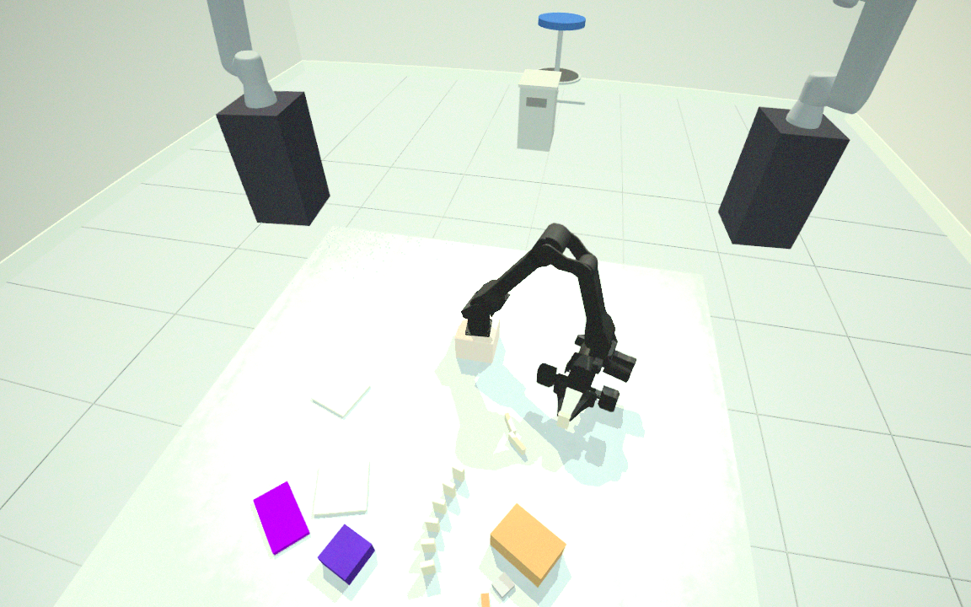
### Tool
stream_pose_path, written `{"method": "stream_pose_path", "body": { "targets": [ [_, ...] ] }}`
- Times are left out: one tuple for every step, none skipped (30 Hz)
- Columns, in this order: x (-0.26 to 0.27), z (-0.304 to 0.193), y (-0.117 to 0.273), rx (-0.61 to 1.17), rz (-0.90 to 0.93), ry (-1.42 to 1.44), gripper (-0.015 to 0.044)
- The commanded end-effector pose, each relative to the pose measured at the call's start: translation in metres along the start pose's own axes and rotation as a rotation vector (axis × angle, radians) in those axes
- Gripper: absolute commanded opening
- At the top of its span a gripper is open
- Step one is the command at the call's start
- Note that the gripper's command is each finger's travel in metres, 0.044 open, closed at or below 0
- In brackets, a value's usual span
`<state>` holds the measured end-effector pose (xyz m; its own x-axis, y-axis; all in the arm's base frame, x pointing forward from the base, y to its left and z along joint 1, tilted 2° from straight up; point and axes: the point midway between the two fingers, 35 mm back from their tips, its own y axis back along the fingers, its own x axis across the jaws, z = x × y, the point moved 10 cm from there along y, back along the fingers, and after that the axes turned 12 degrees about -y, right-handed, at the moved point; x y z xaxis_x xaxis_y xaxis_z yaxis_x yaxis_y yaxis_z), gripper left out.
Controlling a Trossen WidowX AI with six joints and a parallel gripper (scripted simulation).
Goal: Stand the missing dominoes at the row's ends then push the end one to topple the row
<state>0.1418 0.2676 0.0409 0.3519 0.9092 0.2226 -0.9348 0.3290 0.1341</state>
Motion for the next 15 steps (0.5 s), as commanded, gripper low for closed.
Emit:
{"method": "stream_pose_path", "body": {
  "targets": [
    [-0.005,-0.018,-0.004,-0.002,-0.001,0.007,0.0107],
    [-0.007,-0.022,-0.004,-0.002,-0.001,0.007,0.0107],
    [-0.008,-0.026,-0.005,-0.002,-0.001,0.008,0.0107],
    [-0.009,-0.030,-0.006,-0.002,-0.001,0.008,0.0107],
    [-0.011,-0.034,-0.007,-0.001,-0.001,0.008,0.0107],
    [-0.012,-0.038,-0.007,-0.001,-0.001,0.009,0.0107],
    [-0.014,-0.042,-0.008,-0.001,-0.001,0.009,0.0107],
    [-0.015,-0.046,-0.009,-0.001,-0.002,0.009,0.0107],
    [-0.017,-0.050,-0.009,-0.001,-0.002,0.010,0.0107],
    [-0.018,-0.051,-0.010,-0.001,-0.002,0.010,0.0107],
    [-0.018,-0.052,-0.010,-0.001,-0.002,0.010,0.0107],
    [-0.018,-0.052,-0.010,-0.001,-0.002,0.010,0.0107],
    [-0.018,-0.052,-0.010,-0.001,-0.002,0.010,0.0107],
    [-0.018,-0.052,-0.010,-0.001,-0.002,0.010,0.0107],
    [-0.018,-0.052,-0.010,-0.001,-0.002,0.010,0.0107]
  ]
}}
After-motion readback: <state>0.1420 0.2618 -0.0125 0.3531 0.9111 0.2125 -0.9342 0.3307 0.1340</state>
